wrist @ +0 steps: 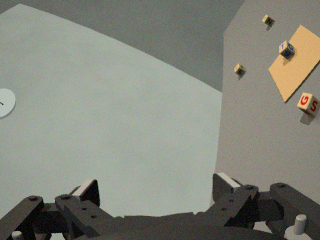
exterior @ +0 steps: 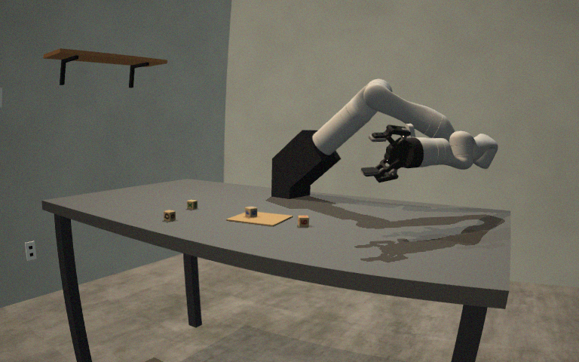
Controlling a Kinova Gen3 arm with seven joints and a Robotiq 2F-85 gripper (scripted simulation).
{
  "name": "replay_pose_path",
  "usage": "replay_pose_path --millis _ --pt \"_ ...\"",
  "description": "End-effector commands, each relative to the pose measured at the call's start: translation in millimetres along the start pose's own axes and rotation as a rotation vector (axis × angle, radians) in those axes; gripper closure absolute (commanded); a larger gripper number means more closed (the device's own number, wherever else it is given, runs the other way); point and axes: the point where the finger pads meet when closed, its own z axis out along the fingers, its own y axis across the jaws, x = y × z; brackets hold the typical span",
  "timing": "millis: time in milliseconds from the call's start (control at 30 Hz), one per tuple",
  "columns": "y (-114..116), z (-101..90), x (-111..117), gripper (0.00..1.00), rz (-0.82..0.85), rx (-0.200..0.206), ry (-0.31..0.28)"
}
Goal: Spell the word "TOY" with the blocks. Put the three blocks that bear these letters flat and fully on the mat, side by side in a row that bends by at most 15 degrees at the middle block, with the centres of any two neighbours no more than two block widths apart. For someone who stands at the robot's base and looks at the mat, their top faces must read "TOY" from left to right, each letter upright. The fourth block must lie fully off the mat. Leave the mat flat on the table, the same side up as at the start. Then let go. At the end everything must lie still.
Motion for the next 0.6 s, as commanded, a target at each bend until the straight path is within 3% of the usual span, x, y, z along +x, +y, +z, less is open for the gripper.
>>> replay_pose_path --millis 0,267,567 --pt "-2 -1.8 -1 0.0 0.007 -0.014 -0.005" --pt "-8 -8.4 -5 0.0 0.019 -0.06 -0.027" --pt "-28 -21.7 -12 0.0 0.052 -0.191 -0.087"
